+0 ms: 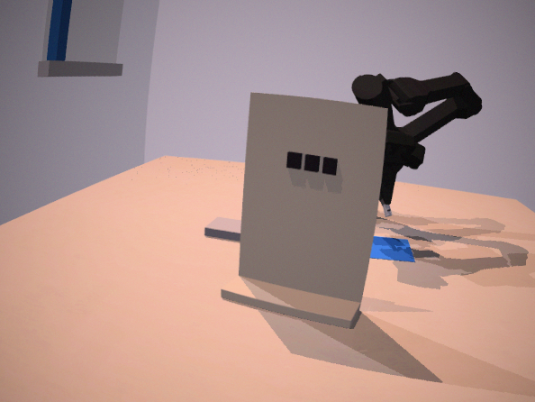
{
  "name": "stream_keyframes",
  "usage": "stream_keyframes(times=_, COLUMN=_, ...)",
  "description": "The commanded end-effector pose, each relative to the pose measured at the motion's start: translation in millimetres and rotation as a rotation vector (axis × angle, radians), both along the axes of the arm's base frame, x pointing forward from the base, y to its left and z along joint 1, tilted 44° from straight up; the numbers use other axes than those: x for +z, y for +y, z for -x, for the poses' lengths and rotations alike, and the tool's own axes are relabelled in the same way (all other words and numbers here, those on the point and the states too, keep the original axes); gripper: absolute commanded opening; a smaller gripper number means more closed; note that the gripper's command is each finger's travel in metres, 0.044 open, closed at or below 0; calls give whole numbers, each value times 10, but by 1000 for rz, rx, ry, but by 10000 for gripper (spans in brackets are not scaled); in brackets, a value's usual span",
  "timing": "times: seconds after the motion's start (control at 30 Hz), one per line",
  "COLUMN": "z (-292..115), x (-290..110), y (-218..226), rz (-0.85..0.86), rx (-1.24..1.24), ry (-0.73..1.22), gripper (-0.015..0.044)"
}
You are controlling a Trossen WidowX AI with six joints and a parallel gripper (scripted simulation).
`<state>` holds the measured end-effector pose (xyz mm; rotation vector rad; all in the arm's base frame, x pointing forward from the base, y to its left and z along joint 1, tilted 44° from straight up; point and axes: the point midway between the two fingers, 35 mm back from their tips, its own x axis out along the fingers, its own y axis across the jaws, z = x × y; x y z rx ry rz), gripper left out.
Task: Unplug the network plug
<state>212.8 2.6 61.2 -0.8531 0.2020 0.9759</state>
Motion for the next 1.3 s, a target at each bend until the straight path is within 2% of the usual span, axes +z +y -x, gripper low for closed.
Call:
stream_keyframes(times=0.0, z=16, x=33, y=24, rz=-13, rx=12, ry=-14, gripper=0)
stream_keyframes(times=1.27, z=-17, x=-243, y=233, rz=-3, rx=14, ry=-6, gripper=0)
